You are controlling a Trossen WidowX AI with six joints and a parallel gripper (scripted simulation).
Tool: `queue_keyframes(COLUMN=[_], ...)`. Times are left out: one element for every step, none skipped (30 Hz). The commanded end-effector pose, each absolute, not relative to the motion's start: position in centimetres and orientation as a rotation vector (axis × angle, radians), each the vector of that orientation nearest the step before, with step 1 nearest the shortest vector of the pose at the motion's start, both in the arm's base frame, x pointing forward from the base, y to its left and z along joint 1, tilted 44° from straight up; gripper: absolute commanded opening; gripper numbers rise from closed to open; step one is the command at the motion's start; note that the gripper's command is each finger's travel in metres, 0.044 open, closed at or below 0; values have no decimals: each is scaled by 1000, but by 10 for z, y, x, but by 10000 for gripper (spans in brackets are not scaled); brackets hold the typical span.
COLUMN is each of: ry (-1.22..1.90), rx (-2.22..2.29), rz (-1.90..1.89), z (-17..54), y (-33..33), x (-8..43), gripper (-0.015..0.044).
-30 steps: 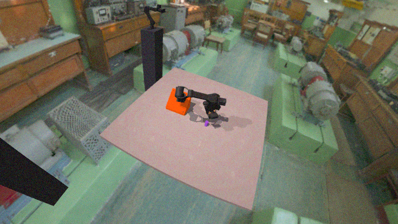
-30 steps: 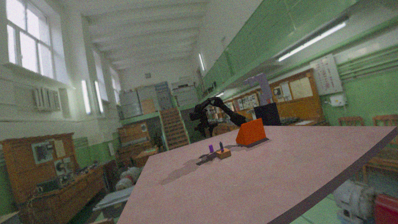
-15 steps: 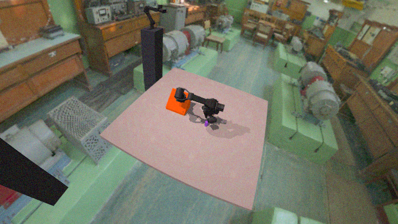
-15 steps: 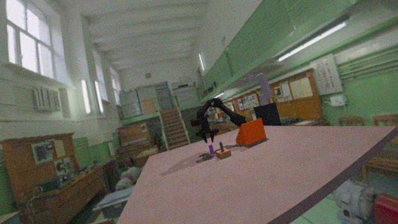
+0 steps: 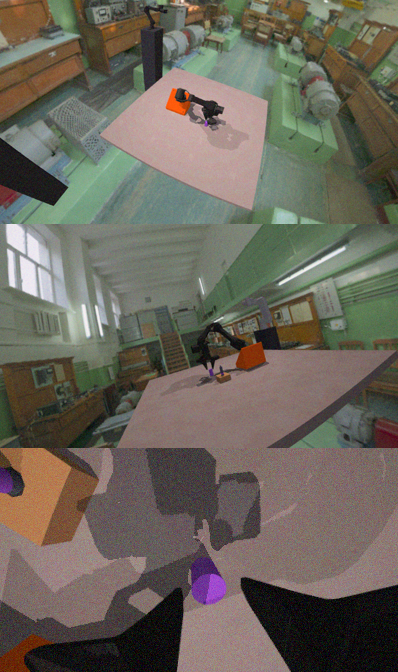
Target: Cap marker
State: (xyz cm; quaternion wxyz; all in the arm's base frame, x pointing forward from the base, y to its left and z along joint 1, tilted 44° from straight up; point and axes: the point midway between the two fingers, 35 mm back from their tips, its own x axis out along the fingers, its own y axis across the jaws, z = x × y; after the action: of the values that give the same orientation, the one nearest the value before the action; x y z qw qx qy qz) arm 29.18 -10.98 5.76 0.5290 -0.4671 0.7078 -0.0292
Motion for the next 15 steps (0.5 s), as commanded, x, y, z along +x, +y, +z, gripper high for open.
queue_keyframes(ry=[1707, 1707, 1707, 1707, 1706, 1706, 1706, 1706, 1706, 1706, 1706, 1706, 1706, 1705, 1705], rx=[-1125, -1125, -1125, -1125, -1125, -1125, -1126, -1126, -1126, -1126, -1127, -1127, -1127, -1127, -1128], rz=[-63, -63, -63, -63, -63, -63, -64, -64, -64, -64, -64, -64, -65, -65, -65], z=[50, 49, 48, 46, 45, 44, 43, 42, 41, 40, 39, 37, 36, 35, 34], y=[-115, -116, -117, -118, -119, -120, -121, -123, -124, -125, -126, -127, -128, -129, -131], x=[290, 290, 290, 290, 290, 290, 290, 290, 290, 290, 290, 290, 290, 289, 289], gripper=[249, 249, 249, 249, 249, 249, 249, 249, 249, 249, 249, 249, 249, 249, 249])
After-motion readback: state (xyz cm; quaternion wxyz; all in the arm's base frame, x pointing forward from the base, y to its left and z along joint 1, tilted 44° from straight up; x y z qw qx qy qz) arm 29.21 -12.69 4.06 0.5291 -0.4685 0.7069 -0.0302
